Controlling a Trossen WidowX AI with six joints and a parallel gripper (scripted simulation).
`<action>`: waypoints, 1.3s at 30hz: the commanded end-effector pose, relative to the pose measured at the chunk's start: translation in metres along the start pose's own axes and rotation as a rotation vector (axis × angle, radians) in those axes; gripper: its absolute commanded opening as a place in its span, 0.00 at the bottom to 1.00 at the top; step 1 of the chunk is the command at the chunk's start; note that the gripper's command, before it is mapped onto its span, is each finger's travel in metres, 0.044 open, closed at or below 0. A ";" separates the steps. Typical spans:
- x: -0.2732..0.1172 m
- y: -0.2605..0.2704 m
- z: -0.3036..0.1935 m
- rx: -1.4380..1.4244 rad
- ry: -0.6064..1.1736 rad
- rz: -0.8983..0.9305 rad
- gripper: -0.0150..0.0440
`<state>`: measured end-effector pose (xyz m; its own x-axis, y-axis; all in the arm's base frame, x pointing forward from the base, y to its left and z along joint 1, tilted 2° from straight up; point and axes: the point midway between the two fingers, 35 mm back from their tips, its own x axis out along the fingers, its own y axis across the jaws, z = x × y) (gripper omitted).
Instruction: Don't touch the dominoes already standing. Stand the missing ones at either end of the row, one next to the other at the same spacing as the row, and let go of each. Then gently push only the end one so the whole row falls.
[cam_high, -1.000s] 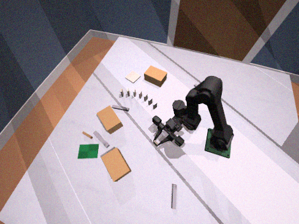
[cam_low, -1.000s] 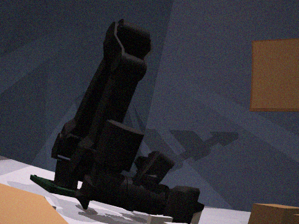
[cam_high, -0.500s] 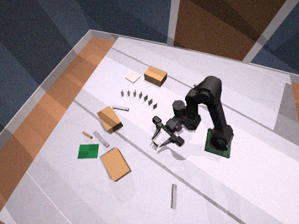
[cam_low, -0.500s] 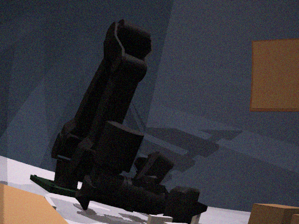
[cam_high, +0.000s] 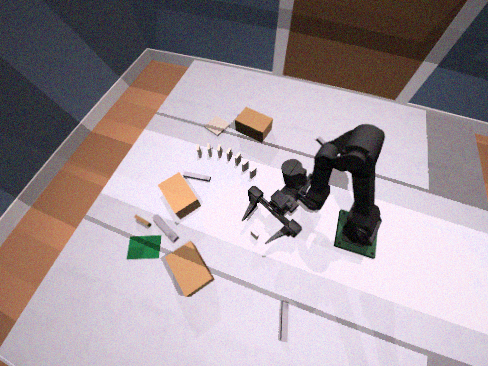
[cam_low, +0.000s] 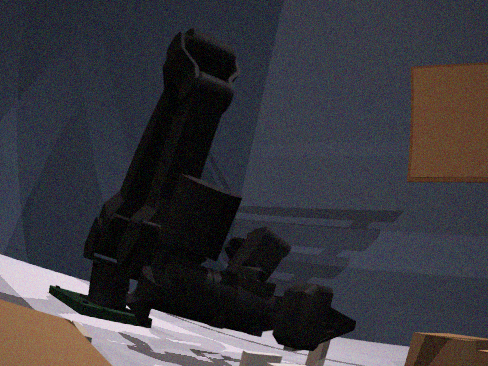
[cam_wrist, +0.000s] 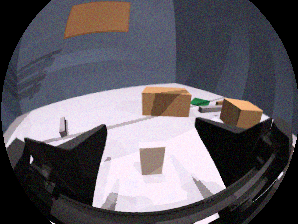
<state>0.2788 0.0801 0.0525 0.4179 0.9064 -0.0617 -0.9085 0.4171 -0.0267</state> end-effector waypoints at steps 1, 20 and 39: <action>-0.001 0.000 0.020 -0.006 -0.001 -0.001 1.00; 0.074 -0.071 0.012 0.216 0.587 -0.176 1.00; 0.039 -0.015 0.063 0.045 1.390 -0.023 1.00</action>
<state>0.3584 0.1234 0.0677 0.2678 0.4315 -0.8614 -0.7943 0.6049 0.0560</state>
